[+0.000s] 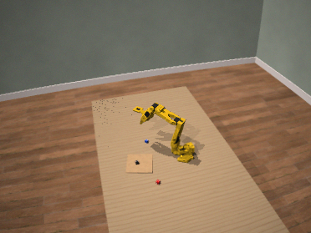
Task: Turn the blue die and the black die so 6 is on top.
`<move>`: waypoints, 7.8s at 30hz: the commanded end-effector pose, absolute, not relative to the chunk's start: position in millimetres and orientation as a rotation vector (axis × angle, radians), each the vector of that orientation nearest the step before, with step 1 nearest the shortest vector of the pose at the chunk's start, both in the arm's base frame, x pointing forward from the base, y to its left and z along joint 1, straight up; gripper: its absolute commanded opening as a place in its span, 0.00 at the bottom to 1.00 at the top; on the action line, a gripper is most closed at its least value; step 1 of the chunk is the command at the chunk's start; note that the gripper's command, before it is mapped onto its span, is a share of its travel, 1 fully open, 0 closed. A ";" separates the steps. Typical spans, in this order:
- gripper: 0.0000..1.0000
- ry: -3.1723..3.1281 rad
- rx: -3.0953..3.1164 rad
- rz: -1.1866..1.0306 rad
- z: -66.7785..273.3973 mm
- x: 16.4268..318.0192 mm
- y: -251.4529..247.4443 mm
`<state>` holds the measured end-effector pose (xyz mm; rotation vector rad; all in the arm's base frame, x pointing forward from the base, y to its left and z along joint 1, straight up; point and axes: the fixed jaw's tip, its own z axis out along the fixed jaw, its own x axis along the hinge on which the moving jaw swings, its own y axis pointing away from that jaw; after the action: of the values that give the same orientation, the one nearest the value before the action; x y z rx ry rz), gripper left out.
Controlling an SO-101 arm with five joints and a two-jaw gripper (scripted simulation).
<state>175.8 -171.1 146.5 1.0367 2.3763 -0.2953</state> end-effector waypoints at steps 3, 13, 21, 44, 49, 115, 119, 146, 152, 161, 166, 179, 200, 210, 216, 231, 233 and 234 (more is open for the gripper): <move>0.25 2.385 1.041 -0.284 159.4 176.2 -168.8; 0.25 2.426 1.058 -0.263 159.2 173.6 -165.5; 0.25 2.431 1.060 -0.261 158.3 173.7 -165.5; 0.25 2.838 1.238 -0.028 59.9 170.4 -162.2; 0.25 2.863 1.248 -0.011 54.0 169.1 -160.9; 0.25 2.831 1.258 -0.026 17.0 172.9 -164.7; 0.25 2.831 1.258 -0.026 16.9 172.9 -164.7; 0.15 2.832 1.258 -0.028 16.9 168.2 -169.1; 0.10 2.832 1.258 -0.029 16.9 166.3 -170.8; 0.07 2.832 1.258 -0.029 16.9 164.8 -172.1; 0.07 2.832 1.258 -0.029 16.9 164.5 -172.4; 0.03 2.832 1.258 -0.030 16.9 164.5 -172.4; 0.00 2.832 1.258 -0.029 32.4 165.7 -172.4; 0.00 2.832 1.258 -0.029 55.8 165.6 -170.2; 0.00 2.832 1.258 -0.029 65.2 165.0 -168.6; 0.00 2.832 1.258 -0.029 66.1 164.9 -168.4; 0.00 2.832 1.258 -0.029 66.1 164.9 -168.4; 0.00 2.832 1.258 -0.029 66.1 164.9 -168.4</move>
<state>158.4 -163.6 50.5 1.2886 2.8991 0.0199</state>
